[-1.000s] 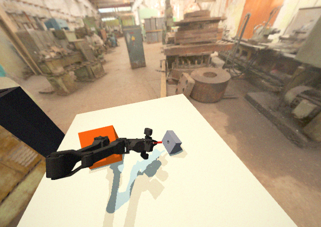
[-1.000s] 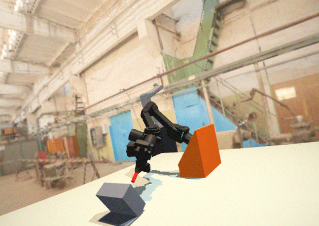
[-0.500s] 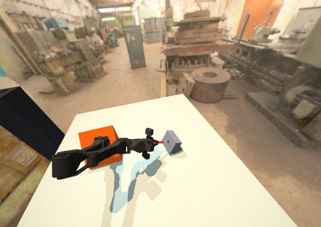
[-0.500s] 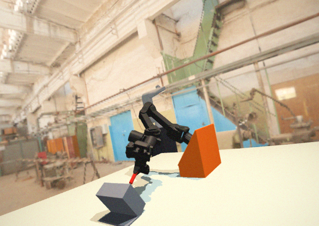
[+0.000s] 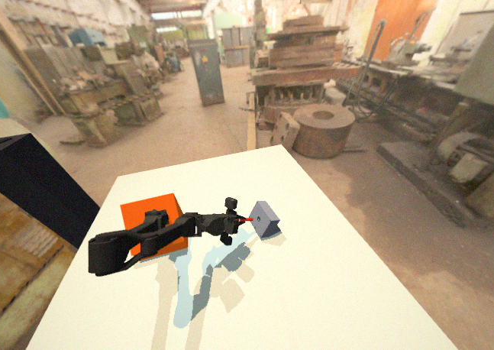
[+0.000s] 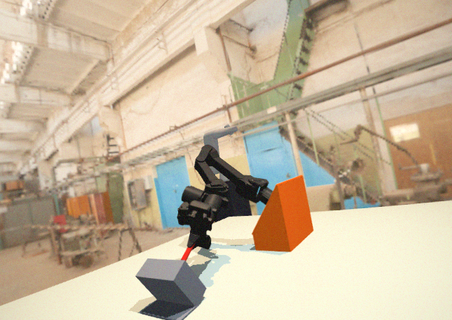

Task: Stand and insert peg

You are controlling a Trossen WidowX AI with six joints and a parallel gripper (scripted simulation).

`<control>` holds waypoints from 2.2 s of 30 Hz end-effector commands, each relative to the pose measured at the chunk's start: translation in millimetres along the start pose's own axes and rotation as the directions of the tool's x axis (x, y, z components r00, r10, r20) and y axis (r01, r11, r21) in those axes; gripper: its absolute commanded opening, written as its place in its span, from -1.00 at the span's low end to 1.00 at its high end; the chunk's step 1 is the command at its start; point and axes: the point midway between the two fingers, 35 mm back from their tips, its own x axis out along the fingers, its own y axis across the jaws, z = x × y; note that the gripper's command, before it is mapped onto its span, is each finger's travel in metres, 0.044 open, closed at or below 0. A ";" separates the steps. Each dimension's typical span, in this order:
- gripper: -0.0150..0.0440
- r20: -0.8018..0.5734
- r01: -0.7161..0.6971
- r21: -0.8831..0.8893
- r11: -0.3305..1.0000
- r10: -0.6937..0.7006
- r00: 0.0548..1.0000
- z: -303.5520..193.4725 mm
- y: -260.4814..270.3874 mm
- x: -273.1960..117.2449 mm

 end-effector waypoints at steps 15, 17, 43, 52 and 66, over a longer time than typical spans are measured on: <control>-0.49 0.022 -0.012 -0.001 1.000 0.012 1.000 -1.6 -0.4 8.9; -0.49 0.024 -0.013 0.001 1.000 0.013 1.000 -1.5 -0.5 11.3; -0.49 0.028 -0.012 0.010 1.000 0.012 1.000 -2.0 -0.9 27.4; -0.49 0.028 -0.012 0.010 1.000 0.012 1.000 -2.3 -0.9 29.4; -0.49 0.029 -0.012 0.010 1.000 0.012 1.000 -2.6 -0.7 38.4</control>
